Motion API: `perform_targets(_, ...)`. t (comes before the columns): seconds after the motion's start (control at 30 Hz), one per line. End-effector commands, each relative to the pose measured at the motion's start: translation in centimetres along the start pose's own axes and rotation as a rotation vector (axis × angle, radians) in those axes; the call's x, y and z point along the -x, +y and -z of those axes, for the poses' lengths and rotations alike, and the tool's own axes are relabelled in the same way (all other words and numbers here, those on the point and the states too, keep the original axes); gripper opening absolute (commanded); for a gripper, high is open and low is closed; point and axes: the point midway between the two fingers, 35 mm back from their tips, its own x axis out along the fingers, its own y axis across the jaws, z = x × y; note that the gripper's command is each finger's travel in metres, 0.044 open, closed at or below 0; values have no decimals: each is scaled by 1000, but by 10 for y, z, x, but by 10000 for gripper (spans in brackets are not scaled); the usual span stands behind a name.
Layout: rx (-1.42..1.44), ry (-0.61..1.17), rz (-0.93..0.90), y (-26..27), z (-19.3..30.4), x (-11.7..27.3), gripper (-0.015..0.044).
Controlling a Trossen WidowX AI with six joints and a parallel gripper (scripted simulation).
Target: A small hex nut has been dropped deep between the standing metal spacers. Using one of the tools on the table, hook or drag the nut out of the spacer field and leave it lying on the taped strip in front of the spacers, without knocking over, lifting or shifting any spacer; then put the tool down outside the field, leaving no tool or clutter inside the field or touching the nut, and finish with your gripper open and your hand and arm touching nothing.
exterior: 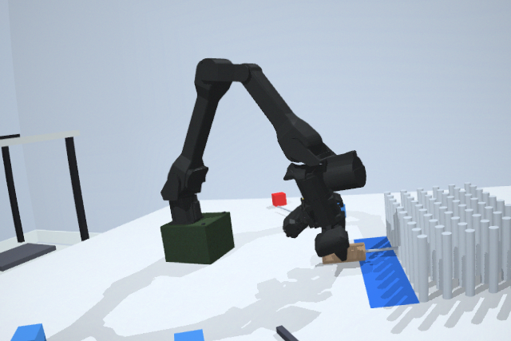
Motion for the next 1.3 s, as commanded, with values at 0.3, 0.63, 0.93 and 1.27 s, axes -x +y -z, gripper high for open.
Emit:
perform_targets(0.3,2,0,1,-1,-8,3,0)
perform_targets(0.63,2,0,1,-1,-14,4,0)
perform_targets(0.93,2,-1,1,0,-19,5,0)
perform_targets(1.27,2,-2,1,0,-25,7,0)
